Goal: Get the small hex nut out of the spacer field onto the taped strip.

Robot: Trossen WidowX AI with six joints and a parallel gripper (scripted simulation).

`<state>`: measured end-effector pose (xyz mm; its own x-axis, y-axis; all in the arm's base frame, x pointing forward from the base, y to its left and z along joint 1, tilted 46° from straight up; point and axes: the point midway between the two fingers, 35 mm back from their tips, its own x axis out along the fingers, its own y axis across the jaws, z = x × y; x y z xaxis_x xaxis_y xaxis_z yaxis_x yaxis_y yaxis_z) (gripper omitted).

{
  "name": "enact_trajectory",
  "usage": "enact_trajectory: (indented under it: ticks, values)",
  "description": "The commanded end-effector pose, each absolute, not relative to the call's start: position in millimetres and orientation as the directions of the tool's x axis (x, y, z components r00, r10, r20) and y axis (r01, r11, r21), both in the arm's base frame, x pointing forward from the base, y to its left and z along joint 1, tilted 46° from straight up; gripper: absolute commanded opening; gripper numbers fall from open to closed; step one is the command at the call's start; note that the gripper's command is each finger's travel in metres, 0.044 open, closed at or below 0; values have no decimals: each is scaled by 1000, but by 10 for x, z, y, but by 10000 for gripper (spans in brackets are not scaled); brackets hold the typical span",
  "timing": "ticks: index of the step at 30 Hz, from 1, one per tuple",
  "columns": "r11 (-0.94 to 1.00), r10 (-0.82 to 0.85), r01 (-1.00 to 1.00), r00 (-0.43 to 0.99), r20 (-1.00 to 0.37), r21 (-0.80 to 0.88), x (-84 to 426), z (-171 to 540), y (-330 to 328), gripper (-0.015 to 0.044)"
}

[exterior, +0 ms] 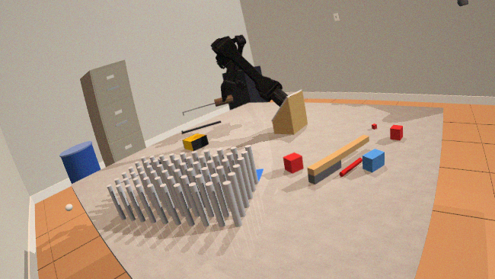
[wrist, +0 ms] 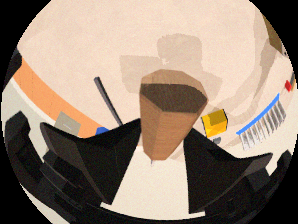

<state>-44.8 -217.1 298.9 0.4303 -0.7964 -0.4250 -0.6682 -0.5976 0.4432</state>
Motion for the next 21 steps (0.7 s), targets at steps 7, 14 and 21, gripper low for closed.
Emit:
enact_trajectory:
  ticks: [7,14,21]
  values:
    - [-601,-794,-668,432,-429,439,-464,2933,-2222,0]
    - [-602,-793,-667,432,-431,439,-474,2899,-2257,0]
    - [-603,-792,-667,431,-432,439,-483,2865,-2293,0]
